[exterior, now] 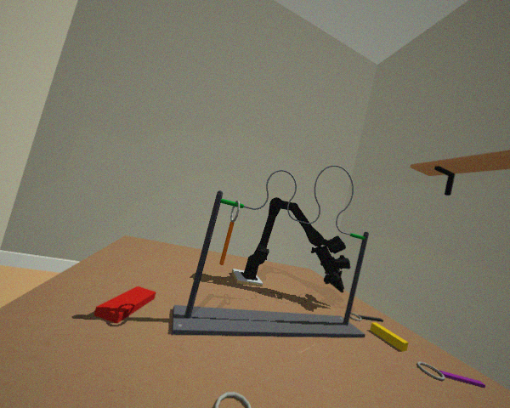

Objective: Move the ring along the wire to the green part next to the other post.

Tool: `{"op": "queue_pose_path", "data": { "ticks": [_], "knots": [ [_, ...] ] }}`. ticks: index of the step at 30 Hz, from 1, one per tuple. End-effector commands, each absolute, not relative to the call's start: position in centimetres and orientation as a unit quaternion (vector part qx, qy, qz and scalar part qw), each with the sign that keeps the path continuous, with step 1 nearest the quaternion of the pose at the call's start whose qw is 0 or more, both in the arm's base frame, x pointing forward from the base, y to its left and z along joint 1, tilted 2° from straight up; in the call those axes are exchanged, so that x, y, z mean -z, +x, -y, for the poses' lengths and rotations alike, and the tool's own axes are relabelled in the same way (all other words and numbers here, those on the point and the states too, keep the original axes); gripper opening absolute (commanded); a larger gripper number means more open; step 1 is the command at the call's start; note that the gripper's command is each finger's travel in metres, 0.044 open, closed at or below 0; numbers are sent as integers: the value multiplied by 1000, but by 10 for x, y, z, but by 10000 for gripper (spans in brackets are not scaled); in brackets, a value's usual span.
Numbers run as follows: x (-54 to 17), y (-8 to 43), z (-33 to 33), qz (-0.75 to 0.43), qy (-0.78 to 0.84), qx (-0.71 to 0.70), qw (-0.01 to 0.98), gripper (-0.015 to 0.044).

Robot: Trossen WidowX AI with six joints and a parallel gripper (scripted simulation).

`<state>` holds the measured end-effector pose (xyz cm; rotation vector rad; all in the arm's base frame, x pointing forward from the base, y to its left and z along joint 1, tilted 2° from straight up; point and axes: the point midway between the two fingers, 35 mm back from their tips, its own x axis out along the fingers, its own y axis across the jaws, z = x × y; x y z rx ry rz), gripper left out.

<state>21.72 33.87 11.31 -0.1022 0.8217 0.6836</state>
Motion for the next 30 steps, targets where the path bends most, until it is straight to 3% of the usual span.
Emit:
{"op": "queue_pose_path", "data": {
  "ticks": [1, 9, 19, 30],
  "knots": [
    [-108, 242, -313, -405, -21, -280, 870, 160],
    [-98, 298, -241, -426, 50, -161, 889, 160],
    [-104, 328, -188, -417, 71, -107, 900, 160],
    [-98, 355, -168, -386, 116, -127, 907, 160]
  ]
}}
